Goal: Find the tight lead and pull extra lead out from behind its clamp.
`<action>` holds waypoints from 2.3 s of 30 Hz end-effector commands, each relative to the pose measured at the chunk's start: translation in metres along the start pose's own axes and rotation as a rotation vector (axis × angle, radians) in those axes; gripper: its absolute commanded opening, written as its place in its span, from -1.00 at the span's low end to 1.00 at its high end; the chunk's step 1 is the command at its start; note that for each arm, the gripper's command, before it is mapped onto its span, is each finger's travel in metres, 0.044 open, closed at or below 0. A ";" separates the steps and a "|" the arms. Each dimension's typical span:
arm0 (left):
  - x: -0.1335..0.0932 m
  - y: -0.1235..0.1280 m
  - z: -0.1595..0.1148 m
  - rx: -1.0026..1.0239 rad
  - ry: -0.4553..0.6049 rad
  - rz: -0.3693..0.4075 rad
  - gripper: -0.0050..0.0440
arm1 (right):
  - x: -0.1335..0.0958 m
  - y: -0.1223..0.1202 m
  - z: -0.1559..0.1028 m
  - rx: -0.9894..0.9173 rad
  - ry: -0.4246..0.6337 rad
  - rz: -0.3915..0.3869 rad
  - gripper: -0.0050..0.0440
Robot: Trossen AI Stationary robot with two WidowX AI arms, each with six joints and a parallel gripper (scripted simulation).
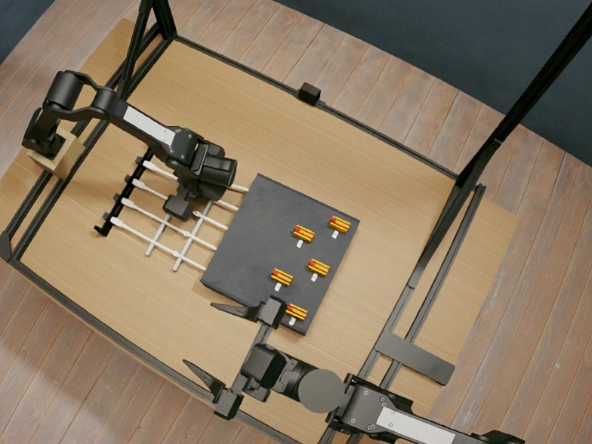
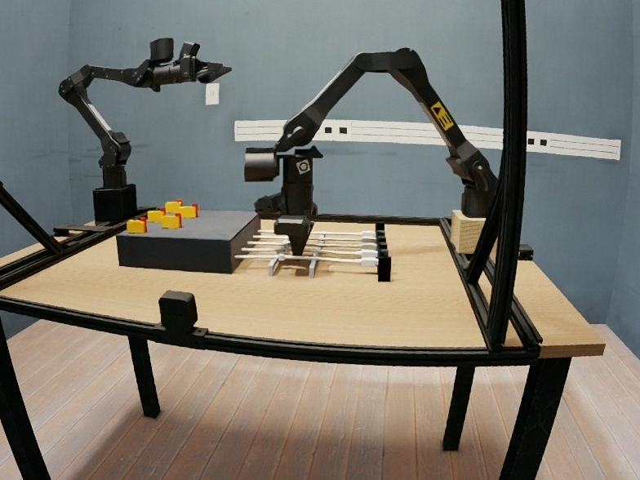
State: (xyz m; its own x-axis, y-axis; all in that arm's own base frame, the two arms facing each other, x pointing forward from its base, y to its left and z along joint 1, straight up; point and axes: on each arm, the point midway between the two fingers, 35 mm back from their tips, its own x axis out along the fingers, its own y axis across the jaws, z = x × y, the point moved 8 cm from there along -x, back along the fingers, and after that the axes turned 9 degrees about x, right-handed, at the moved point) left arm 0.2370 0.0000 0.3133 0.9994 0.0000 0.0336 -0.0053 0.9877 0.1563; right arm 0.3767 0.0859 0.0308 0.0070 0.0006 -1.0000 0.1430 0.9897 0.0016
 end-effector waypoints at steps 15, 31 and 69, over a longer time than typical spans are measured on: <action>-0.001 0.001 0.005 0.000 -0.016 0.002 1.00 | -0.046 0.001 0.003 0.000 -0.023 0.009 0.06; -0.001 0.001 0.005 0.000 -0.016 0.002 1.00 | -0.046 -0.051 0.010 -0.003 0.007 -0.002 0.06; -0.001 0.001 0.005 0.000 -0.016 0.002 1.00 | 0.004 -0.051 0.010 -0.003 0.007 -0.002 0.06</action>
State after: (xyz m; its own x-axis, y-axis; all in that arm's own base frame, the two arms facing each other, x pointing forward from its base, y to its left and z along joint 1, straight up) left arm 0.2370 0.0000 0.3133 0.9994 0.0000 0.0336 -0.0052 0.9877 0.1563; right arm 0.3784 0.0338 0.0279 -0.0009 -0.0010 -1.0000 0.1427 0.9898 -0.0011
